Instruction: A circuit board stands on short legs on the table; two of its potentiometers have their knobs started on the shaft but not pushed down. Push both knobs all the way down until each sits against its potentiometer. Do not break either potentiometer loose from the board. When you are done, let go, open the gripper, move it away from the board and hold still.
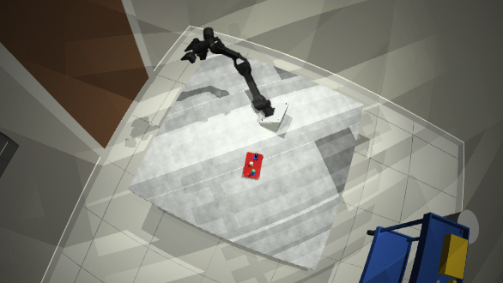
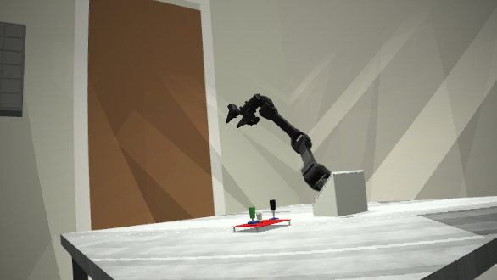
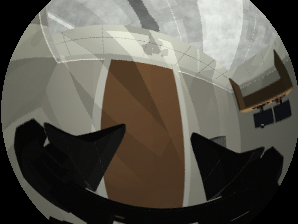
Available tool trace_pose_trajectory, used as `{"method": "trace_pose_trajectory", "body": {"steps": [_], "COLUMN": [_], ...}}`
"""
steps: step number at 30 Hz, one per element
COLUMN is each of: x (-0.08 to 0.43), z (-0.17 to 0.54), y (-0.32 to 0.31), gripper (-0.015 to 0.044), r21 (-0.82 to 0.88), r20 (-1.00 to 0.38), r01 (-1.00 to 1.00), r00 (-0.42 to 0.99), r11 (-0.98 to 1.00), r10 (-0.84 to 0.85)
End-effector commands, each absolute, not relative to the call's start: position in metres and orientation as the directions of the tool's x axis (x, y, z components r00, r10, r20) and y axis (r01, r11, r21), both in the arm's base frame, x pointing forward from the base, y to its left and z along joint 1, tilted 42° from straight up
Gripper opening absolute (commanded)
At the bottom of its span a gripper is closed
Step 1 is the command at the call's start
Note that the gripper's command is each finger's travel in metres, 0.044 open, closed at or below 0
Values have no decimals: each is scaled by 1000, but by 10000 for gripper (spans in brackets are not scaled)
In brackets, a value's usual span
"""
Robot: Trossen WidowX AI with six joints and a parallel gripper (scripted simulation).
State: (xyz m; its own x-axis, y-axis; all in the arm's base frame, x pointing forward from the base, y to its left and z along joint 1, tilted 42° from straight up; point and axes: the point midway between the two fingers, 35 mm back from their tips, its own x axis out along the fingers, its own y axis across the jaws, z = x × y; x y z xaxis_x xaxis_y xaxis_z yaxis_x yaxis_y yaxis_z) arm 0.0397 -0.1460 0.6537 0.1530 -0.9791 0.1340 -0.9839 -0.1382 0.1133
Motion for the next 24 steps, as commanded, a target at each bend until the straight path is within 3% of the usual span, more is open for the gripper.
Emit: {"method": "trace_pose_trajectory", "body": {"steps": [1, 15, 24], "x": [40, 118, 180], "z": [654, 641, 628], "y": [-146, -141, -129], "gripper": [374, 6, 0], "r21": [116, 430, 621], "r20": [134, 172, 197], "r01": [-984, -895, -771], "r00": [154, 208, 328], "r11": [-138, -117, -141], "r10": [-979, -963, -924]}}
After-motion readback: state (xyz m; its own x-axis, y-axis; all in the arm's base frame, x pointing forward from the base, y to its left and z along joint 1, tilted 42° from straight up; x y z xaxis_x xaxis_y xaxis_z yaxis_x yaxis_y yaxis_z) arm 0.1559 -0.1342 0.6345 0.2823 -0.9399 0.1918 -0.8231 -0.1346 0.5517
